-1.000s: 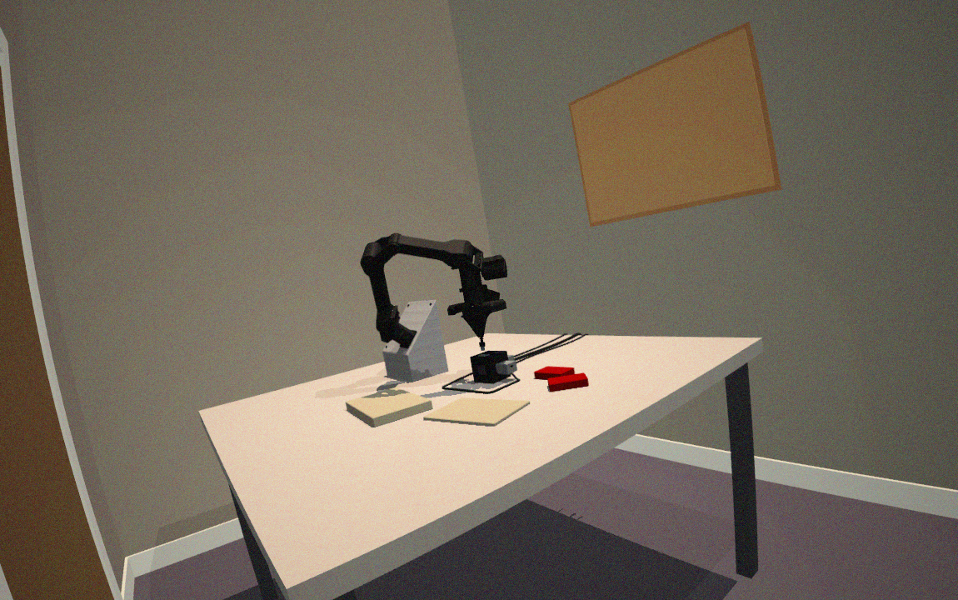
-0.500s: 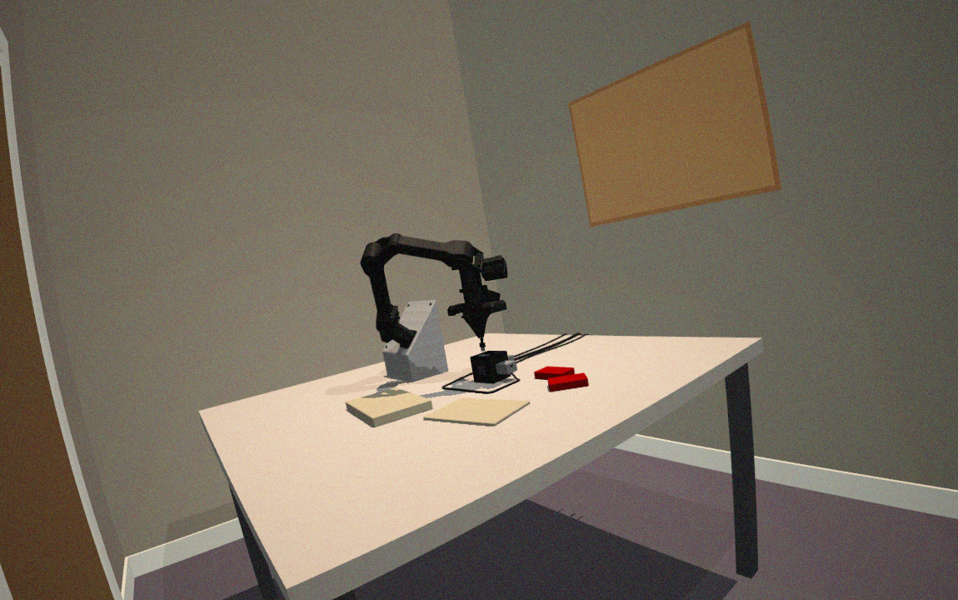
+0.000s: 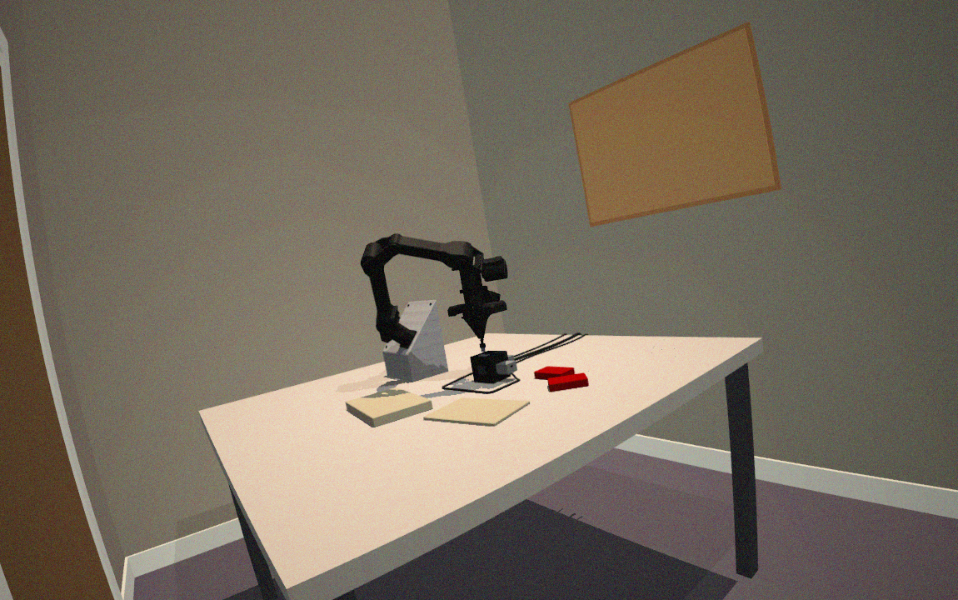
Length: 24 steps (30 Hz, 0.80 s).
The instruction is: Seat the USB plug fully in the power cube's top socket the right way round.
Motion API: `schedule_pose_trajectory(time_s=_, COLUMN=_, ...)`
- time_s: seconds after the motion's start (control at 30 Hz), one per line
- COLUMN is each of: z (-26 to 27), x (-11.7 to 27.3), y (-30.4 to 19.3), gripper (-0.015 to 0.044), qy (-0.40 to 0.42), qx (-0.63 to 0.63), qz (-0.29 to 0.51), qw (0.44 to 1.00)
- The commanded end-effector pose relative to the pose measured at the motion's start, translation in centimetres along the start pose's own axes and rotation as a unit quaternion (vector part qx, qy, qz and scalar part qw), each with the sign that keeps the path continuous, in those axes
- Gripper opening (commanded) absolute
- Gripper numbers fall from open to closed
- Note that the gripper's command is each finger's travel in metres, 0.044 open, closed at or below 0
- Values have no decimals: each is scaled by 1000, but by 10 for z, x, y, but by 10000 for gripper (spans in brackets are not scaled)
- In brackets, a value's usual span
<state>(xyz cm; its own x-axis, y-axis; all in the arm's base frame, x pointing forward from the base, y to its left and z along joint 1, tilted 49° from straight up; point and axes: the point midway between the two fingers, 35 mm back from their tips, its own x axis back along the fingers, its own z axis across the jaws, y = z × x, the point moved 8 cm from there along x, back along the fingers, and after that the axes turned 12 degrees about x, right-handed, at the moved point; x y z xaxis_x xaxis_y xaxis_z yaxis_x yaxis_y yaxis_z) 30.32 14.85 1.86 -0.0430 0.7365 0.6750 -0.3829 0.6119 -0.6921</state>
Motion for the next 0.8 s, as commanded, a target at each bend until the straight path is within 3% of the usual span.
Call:
schedule_pose_trajectory(time_s=0.0, z=0, x=-1, y=0, gripper=0, qy=-1, qx=2, qz=2, qw=1000)
schedule_pose_trajectory(time_s=0.77, z=0, x=-4, y=0, gripper=0, qy=-1, qx=3, qz=2, qw=1000)
